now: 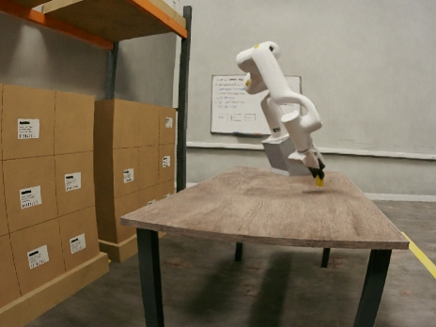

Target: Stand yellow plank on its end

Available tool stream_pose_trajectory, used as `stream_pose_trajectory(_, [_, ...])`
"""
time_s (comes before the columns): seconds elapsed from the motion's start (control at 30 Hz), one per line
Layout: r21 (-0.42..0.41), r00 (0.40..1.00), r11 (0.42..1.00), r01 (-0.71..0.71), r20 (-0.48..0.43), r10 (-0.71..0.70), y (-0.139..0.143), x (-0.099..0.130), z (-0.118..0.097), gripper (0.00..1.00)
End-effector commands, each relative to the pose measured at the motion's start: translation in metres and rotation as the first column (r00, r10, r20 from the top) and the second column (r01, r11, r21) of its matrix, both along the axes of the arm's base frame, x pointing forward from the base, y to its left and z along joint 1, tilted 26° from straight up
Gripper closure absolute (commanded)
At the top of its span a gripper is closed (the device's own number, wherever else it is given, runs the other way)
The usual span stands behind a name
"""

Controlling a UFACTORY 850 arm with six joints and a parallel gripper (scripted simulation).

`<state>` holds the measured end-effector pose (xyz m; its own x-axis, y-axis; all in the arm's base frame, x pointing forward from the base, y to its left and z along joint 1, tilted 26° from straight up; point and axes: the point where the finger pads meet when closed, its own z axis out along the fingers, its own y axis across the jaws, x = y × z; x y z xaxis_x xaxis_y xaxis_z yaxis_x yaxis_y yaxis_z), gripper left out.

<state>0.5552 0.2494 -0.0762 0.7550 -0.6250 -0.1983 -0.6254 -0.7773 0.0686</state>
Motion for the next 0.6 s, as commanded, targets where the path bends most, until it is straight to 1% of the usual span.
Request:
stream_pose_trajectory(0.0, [0.071,0.998,0.997,0.005,-0.070,0.000,-0.0014,0.0039,0.0003,0.66])
stream_pose_trajectory(0.43, [0.071,0.998,0.997,0.005,-0.070,0.000,-0.0021,0.0046,-0.0007,0.66])
stream_pose_trajectory(0.57, [0.071,0.998,0.997,0.005,-0.070,0.000,-0.0035,0.0060,-0.0048,0.66])
